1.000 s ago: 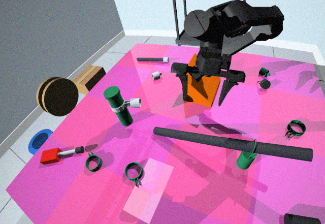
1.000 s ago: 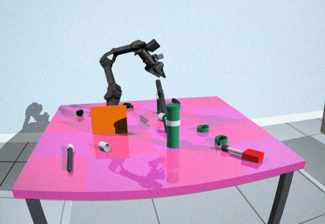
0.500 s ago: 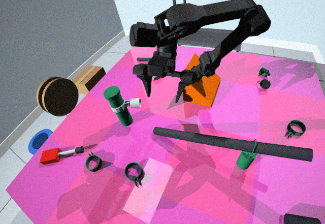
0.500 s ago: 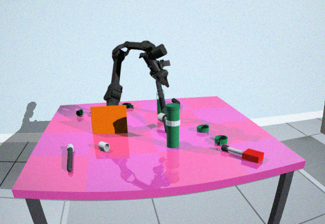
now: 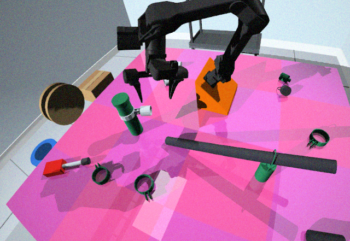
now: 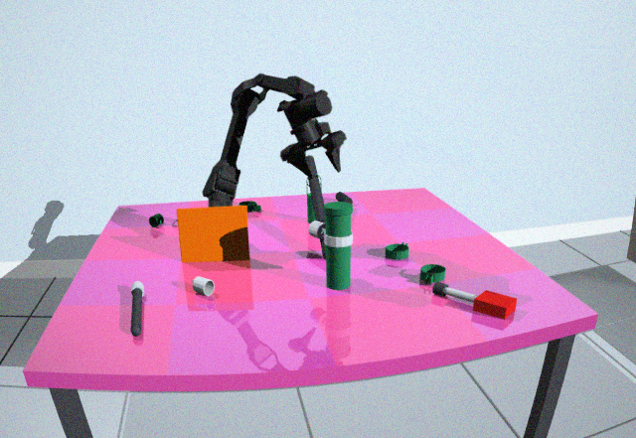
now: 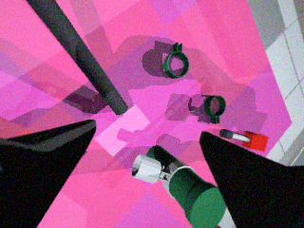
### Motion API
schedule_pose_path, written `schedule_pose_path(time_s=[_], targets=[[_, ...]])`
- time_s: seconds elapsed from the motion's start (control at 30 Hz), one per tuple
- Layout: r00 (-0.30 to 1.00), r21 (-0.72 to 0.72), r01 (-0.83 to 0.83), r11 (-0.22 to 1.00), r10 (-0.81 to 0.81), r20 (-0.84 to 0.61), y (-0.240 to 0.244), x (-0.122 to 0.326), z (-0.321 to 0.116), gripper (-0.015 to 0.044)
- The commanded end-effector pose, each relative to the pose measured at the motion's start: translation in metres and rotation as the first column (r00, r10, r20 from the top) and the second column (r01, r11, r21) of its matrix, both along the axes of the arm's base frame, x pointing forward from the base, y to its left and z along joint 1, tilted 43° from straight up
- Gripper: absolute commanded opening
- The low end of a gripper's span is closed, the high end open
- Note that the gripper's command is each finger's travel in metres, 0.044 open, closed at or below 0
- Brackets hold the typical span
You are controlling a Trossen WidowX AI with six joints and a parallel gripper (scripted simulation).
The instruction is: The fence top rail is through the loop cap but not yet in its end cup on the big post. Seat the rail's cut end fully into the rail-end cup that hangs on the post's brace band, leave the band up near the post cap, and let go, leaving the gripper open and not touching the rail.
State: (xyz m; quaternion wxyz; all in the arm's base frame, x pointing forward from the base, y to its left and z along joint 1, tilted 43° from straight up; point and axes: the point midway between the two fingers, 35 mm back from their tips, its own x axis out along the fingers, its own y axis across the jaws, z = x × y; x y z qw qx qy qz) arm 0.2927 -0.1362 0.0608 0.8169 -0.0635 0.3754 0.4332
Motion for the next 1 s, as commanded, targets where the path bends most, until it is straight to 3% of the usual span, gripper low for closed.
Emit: schedule_pose_path(time_s=[0.0,0.13,0.33,0.97], targets=[[0.857,-0.192,-0.392,0.899,0.434,0.280,-0.035,-0.015,-0.045,0.0440],[0.685,-0.304,-0.527,0.794,0.608,0.401,-0.049,-0.024,-0.067,0.0440],[0.470,-0.426,-0.601,0.676,0.731,0.495,-0.059,-0.034,-0.085,0.0440],[0.440,-0.445,-0.614,0.652,0.751,0.493,-0.047,-0.034,-0.100,0.0440]])
